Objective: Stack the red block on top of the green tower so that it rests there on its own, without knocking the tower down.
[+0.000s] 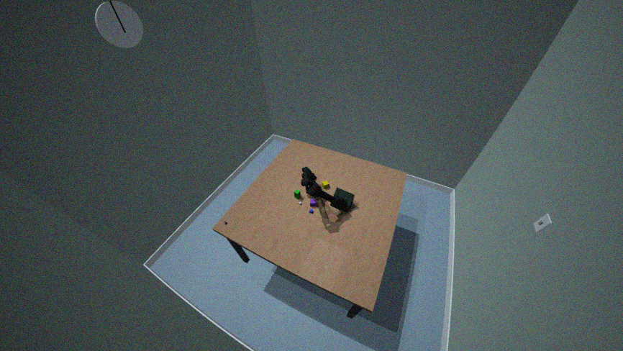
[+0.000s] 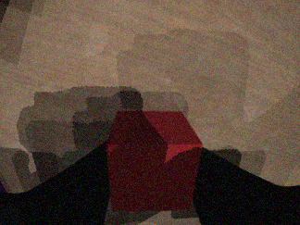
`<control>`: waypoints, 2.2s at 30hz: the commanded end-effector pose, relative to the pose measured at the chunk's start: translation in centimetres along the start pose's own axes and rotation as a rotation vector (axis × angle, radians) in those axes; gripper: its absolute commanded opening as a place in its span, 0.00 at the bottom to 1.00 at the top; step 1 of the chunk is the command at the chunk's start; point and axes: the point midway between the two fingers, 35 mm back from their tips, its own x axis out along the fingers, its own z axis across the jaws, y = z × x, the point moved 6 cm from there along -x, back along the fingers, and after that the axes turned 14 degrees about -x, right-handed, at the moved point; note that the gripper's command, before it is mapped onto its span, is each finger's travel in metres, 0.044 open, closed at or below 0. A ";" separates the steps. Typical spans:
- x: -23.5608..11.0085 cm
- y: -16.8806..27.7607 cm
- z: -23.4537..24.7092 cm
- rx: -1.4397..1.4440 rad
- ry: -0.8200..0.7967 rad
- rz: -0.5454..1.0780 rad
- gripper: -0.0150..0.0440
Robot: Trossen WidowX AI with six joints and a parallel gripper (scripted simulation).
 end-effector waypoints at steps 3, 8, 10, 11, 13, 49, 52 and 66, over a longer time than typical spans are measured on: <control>0.0 0.0 0.0 0.003 -0.002 -0.004 0.49; -0.9 0.0 0.0 0.003 -0.001 -0.003 0.30; -1.7 0.0 -0.1 0.003 -0.001 -0.003 0.25; -2.2 0.0 -0.1 0.003 -0.001 -0.003 0.25; -3.3 0.0 -0.1 0.003 -0.001 -0.003 0.25; -12.2 -6.6 1.8 0.005 0.008 0.001 0.25; -12.2 -8.5 2.8 0.005 0.006 0.000 0.25; -11.1 -12.7 5.3 0.002 -0.002 -0.005 0.25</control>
